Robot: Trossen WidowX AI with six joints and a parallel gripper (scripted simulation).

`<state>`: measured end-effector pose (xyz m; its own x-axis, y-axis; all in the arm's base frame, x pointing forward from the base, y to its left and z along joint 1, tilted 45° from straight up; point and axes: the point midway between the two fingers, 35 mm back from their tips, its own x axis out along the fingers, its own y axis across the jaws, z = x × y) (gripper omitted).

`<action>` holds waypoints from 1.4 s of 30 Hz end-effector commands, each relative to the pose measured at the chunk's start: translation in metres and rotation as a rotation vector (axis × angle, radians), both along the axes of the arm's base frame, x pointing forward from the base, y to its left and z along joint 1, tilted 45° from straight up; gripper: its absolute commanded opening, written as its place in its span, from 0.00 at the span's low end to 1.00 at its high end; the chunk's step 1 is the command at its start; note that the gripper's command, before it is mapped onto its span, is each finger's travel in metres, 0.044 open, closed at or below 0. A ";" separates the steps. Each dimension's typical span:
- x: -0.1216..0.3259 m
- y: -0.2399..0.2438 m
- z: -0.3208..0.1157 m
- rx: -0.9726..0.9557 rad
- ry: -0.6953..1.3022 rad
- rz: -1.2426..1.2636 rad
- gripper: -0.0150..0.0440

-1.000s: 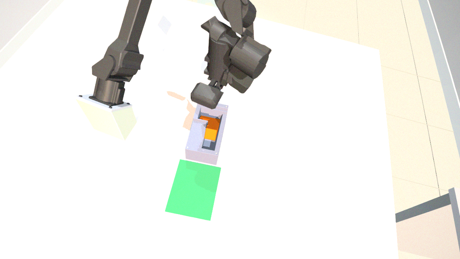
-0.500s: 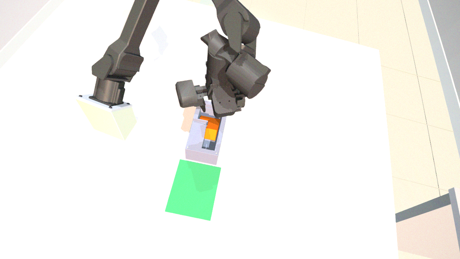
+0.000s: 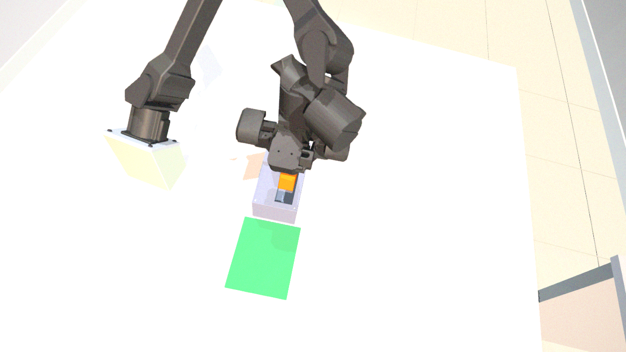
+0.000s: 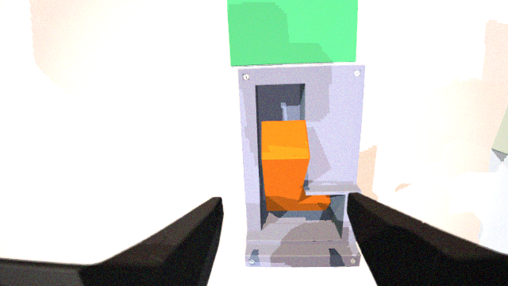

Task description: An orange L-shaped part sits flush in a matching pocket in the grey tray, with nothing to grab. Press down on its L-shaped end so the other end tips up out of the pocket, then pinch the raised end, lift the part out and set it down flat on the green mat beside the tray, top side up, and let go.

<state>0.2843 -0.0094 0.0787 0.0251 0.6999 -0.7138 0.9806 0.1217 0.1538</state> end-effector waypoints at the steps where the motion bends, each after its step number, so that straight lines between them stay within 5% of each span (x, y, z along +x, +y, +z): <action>1: -0.001 0.012 -0.012 0.004 0.016 -0.004 0.73; 40: 0.000 0.053 -0.053 0.007 0.015 -0.003 0.73; 42: 0.000 0.050 -0.051 0.003 0.013 -0.004 0.64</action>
